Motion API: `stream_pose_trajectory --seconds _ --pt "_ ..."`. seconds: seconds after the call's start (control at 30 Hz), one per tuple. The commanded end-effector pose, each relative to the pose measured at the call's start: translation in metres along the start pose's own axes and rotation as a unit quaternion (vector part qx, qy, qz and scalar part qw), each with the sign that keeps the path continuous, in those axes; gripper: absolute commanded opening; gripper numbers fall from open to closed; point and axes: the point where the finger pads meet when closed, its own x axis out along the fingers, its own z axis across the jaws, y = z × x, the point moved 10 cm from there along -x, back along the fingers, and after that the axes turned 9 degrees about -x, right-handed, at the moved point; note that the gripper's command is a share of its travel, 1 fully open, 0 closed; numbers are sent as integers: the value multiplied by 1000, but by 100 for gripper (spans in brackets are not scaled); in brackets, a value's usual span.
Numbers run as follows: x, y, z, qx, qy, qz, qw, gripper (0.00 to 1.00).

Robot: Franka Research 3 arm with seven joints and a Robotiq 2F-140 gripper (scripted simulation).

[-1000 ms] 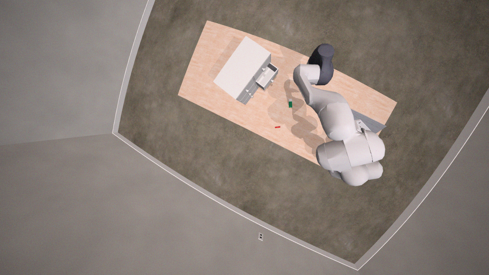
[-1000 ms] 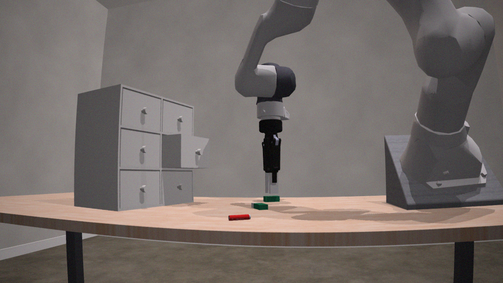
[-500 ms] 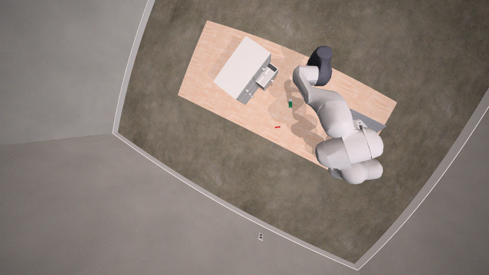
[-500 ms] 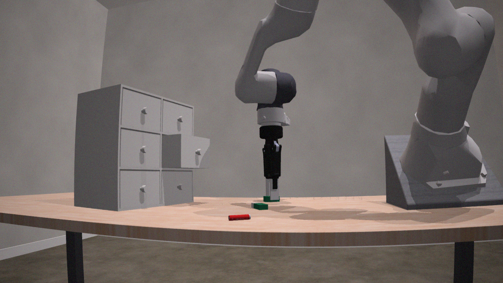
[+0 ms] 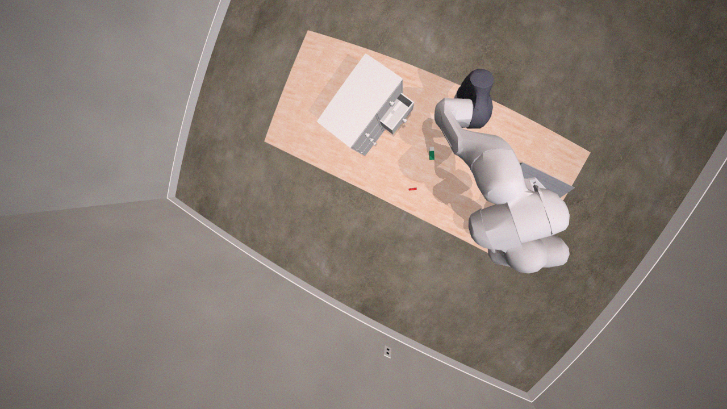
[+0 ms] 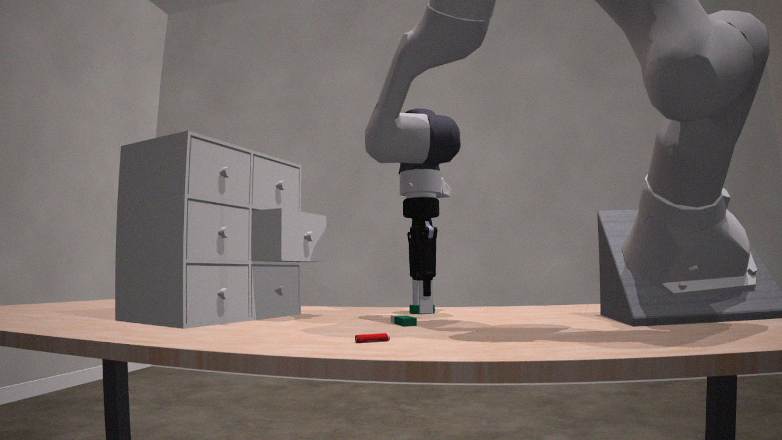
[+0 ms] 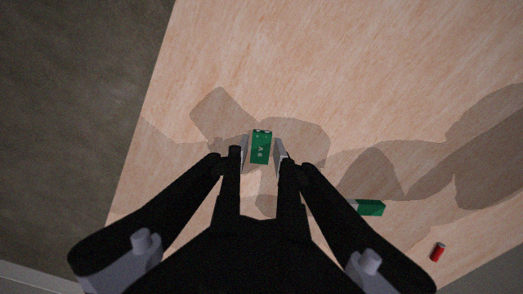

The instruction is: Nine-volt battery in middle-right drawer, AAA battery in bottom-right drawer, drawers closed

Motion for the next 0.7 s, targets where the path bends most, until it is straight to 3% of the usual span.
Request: stream_pose_trajectory --seconds 0.0,0.3,0.33,0.67 --pt "1 0 0 -1 1 -1 1000 26" --pt "1 0 0 -1 1 -1 1000 26" --pt "1 0 0 -1 1 -1 1000 14" --pt "1 0 0 -1 1 -1 1000 14"
